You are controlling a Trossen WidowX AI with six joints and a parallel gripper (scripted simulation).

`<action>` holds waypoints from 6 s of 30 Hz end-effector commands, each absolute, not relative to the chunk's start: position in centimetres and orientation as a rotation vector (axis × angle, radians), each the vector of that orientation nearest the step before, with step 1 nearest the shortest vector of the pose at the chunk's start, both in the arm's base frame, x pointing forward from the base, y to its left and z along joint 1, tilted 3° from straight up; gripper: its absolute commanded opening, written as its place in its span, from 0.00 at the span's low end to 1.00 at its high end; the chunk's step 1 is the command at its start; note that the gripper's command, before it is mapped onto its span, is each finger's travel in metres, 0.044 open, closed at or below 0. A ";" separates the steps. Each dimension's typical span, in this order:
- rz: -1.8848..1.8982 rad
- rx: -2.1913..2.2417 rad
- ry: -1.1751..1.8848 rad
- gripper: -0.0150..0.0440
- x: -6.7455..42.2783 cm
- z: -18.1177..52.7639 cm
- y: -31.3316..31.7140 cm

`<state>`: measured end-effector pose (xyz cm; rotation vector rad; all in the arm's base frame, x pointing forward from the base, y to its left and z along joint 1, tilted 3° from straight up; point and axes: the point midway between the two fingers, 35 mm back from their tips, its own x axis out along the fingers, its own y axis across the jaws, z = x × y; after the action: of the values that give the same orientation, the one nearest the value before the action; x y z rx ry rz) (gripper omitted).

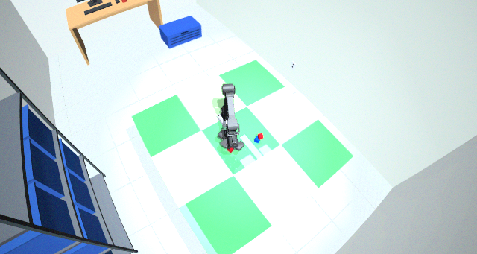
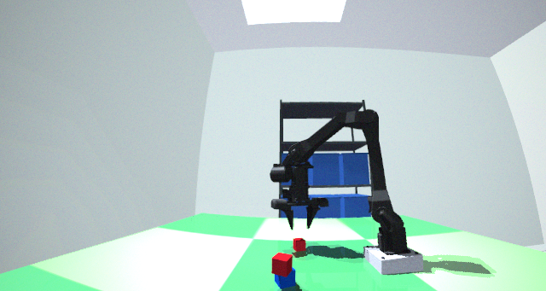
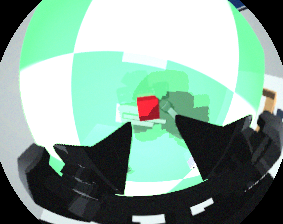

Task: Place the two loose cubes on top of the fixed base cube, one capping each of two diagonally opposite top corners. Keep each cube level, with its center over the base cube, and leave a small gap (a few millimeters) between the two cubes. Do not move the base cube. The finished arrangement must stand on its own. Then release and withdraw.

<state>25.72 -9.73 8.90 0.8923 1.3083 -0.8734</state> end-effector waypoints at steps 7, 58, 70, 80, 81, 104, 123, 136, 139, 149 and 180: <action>-0.871 0.902 1.295 0.70 26.0 6.9 -9.8; -0.871 0.902 1.295 0.43 26.4 8.8 -9.9; -0.871 0.902 1.295 0.43 25.9 12.6 -9.7; -0.866 0.897 1.298 0.43 25.4 14.6 -9.5; -0.852 0.882 1.304 0.43 25.4 14.6 -9.4; -0.187 0.170 1.485 0.43 27.6 14.2 -2.5; 0.376 -0.430 1.461 0.43 28.0 13.7 3.6; 0.756 -0.835 1.354 0.43 27.6 13.4 7.8; 0.843 -0.928 1.318 0.43 27.3 13.4 8.8; 0.971 -1.065 1.257 0.43 27.0 13.3 10.2; 0.975 -1.068 1.255 0.43 27.3 8.8 10.2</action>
<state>27.27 10.32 9.51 -1.0606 1.2500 0.9727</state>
